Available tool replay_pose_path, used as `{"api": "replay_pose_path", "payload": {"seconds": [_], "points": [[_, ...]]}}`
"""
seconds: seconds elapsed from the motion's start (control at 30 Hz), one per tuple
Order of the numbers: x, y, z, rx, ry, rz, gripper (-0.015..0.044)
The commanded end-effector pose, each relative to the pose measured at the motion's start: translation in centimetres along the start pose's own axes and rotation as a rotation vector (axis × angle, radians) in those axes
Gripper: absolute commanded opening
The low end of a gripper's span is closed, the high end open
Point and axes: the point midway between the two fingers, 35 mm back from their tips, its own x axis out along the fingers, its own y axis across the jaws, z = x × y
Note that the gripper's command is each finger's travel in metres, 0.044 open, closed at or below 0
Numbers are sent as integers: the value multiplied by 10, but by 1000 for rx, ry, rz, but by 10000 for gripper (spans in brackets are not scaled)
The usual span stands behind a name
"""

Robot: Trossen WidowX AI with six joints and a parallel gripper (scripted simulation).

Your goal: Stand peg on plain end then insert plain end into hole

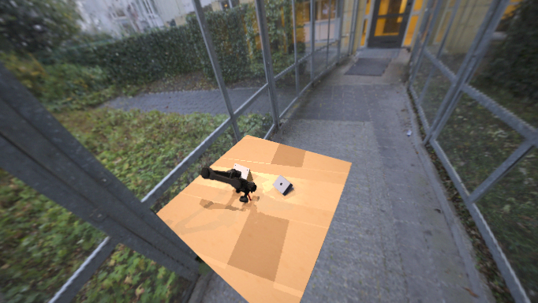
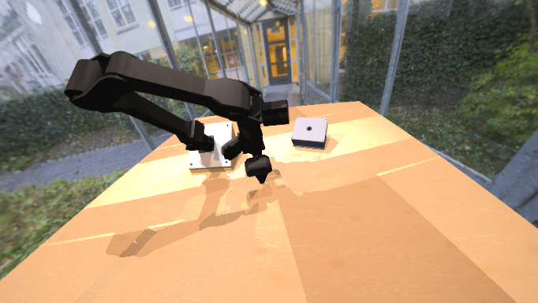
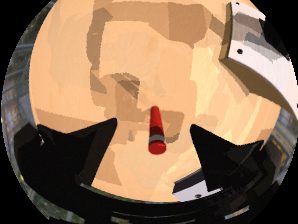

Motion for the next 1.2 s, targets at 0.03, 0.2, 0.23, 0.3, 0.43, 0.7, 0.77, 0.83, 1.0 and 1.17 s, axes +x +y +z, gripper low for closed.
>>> {"api": "replay_pose_path", "payload": {"seconds": [0.03, 0.2, 0.23, 0.3, 0.43, 0.7, 0.77, 0.83, 1.0, 1.17], "points": [[0, 0, 0, 0, 0, 0, 414], [0, 0, 0, 0, 0, 0, 282], [0, 0, 0, 0, 0, 0, 256], [0, 0, 0, 0, 0, 0, 204], [0, 0, 0, 0, 0, 0, 99], [0, 0, 0, 0, 0, 0, 6], [0, 0, 0, 0, 0, 0, 0], [-3, 0, -1, -1, 1, -2, 0], [-21, -1, -3, -4, 6, -8, 0], [-41, -2, -4, -8, 10, -13, 0]]}}
